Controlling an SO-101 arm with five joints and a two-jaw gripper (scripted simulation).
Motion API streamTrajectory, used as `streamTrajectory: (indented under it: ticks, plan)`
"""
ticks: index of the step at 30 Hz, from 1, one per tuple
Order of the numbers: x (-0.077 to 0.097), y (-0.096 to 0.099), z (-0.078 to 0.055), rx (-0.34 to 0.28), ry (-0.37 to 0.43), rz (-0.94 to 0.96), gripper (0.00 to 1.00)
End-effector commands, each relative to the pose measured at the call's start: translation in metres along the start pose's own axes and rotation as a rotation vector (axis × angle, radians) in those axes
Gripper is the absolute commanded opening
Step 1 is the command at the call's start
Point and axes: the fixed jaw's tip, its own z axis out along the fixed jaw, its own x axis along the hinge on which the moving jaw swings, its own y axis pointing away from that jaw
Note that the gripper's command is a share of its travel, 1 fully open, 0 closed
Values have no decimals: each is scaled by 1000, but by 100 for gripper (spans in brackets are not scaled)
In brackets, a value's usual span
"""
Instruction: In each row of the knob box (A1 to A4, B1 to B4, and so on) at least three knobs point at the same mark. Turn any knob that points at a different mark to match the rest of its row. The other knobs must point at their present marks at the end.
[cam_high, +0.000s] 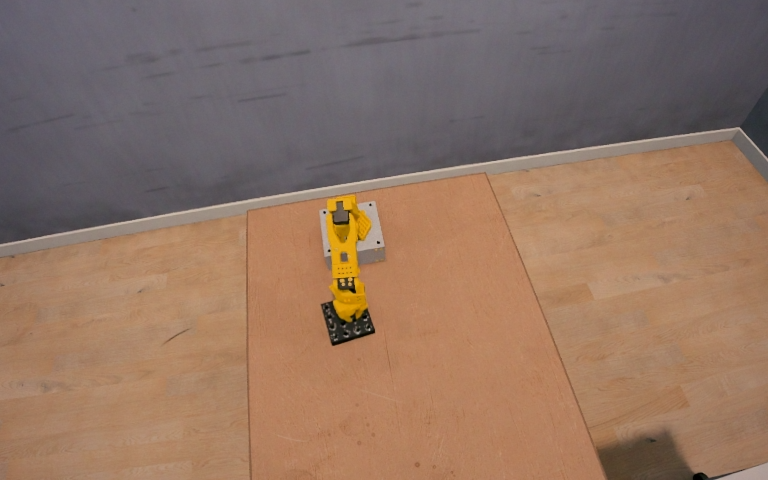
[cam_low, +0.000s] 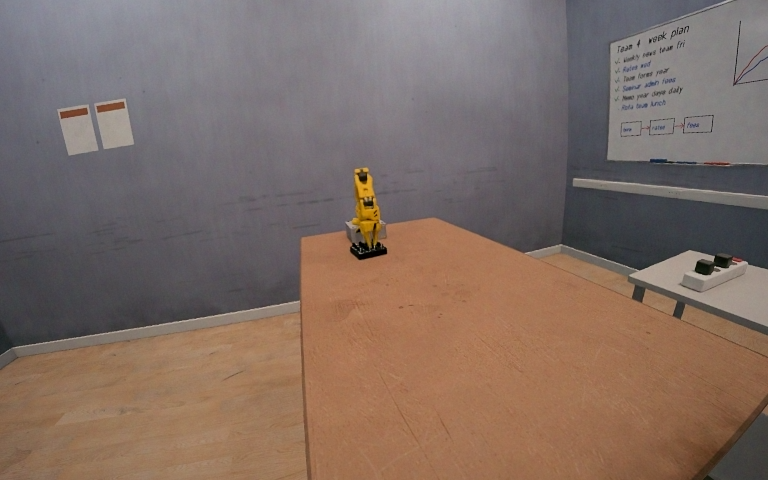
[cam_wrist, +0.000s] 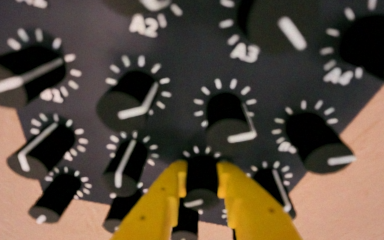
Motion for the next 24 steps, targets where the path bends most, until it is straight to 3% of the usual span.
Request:
streamTrajectory:
  ticks: [1, 24]
  plan:
    - [-3, -4, 3, 8, -16, 63, 1]
    - [-5, -4, 3, 5, -17, 429, 1]
